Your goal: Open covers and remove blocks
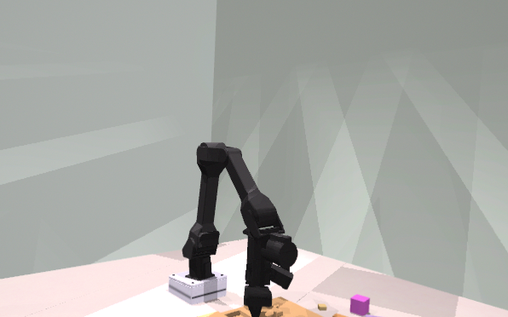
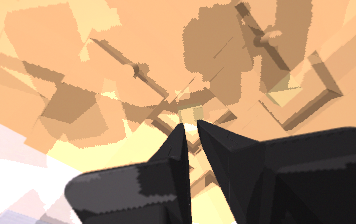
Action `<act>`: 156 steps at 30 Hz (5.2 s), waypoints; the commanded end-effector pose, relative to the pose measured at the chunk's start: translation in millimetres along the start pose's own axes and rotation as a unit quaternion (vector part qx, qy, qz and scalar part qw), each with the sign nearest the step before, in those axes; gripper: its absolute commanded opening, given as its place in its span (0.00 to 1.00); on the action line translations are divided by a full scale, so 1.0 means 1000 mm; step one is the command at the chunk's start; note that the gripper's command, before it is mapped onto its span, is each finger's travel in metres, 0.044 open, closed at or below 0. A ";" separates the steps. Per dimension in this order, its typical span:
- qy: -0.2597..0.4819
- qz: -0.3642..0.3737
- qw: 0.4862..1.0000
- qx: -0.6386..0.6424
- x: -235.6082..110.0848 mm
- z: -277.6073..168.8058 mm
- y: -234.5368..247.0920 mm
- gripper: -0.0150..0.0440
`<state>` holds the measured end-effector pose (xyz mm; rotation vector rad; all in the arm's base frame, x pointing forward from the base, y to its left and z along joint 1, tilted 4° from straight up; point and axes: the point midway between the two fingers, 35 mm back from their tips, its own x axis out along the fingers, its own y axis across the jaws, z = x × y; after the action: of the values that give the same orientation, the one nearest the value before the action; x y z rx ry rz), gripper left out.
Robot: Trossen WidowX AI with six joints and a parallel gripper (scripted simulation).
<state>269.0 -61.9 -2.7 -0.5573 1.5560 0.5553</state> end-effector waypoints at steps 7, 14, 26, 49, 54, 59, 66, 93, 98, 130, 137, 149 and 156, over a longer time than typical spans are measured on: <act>-0.002 -0.006 1.000 0.000 -0.050 0.001 -0.003 0.50; -0.002 -0.006 1.000 0.000 -0.049 0.001 -0.003 0.50; -0.002 -0.006 1.000 0.007 -0.025 0.001 -0.002 0.50; -0.003 -0.005 0.985 0.174 -0.023 0.001 -0.002 0.50; -0.003 -0.005 0.978 0.210 -0.023 0.001 -0.002 0.50; -0.003 -0.005 0.969 0.246 -0.022 0.001 -0.002 0.50; -0.003 -0.005 0.955 0.296 -0.022 0.001 -0.002 0.50; -0.004 -0.004 0.877 0.481 -0.021 0.001 -0.002 0.50; -0.004 -0.004 0.858 0.514 -0.020 0.001 -0.002 0.50; -0.005 -0.003 0.712 0.702 -0.020 0.001 -0.002 0.50; -0.005 -0.003 0.674 0.738 -0.020 0.001 -0.002 0.50; -0.006 -0.002 0.606 0.796 -0.019 0.001 -0.002 0.50; -0.006 -0.002 0.563 0.826 -0.019 0.001 -0.002 0.50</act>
<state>273.0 -61.9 17.5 0.8944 1.3832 -0.9647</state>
